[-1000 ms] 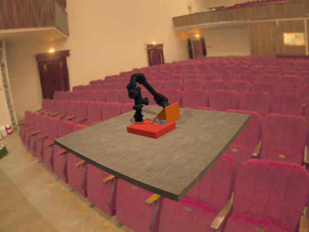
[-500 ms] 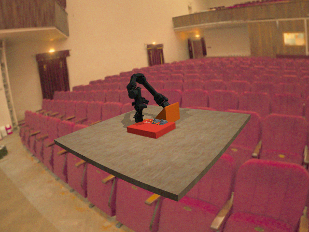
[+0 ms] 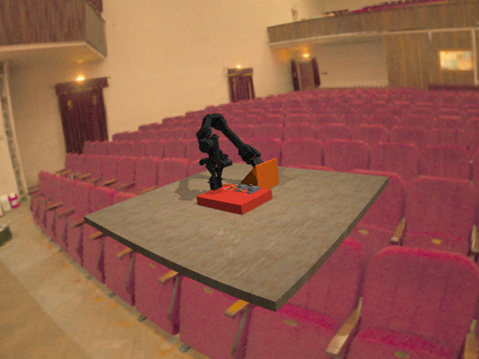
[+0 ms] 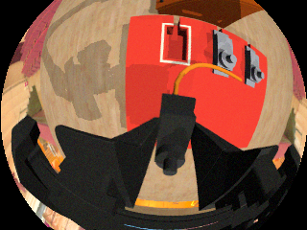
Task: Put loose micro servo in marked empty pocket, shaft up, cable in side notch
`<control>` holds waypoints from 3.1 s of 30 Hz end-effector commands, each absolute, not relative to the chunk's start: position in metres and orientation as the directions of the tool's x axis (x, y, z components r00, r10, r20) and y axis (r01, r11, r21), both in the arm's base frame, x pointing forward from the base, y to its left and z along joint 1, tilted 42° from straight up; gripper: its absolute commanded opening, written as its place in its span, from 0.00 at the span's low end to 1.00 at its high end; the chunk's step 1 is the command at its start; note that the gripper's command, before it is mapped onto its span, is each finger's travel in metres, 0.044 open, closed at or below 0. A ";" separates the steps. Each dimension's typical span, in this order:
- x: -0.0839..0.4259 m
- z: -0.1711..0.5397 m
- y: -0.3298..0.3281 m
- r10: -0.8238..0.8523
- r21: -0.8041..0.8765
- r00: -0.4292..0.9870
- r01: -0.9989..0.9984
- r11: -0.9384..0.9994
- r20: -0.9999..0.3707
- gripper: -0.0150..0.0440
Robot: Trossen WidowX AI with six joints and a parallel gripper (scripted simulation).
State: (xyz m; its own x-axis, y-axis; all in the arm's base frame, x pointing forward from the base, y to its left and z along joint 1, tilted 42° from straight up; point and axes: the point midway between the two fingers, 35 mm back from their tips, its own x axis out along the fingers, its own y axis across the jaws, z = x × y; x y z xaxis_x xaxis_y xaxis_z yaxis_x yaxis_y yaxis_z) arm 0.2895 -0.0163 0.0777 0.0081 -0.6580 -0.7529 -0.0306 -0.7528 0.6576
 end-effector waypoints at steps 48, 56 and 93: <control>0.181 0.061 -0.029 -0.661 0.661 0.006 -0.004 -0.750 -0.750 0.25; 0.181 0.060 -0.030 -0.661 0.661 0.006 -0.004 -0.750 -0.750 0.25; 0.181 0.032 -0.055 -0.662 0.662 0.006 -0.005 -0.749 -0.749 0.25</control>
State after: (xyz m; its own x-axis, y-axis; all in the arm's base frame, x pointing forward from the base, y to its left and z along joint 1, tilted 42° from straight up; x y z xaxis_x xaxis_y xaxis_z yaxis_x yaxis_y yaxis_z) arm 0.1809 -0.0536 0.0339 0.0030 -0.6603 -0.7510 -0.0105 -0.7510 0.6602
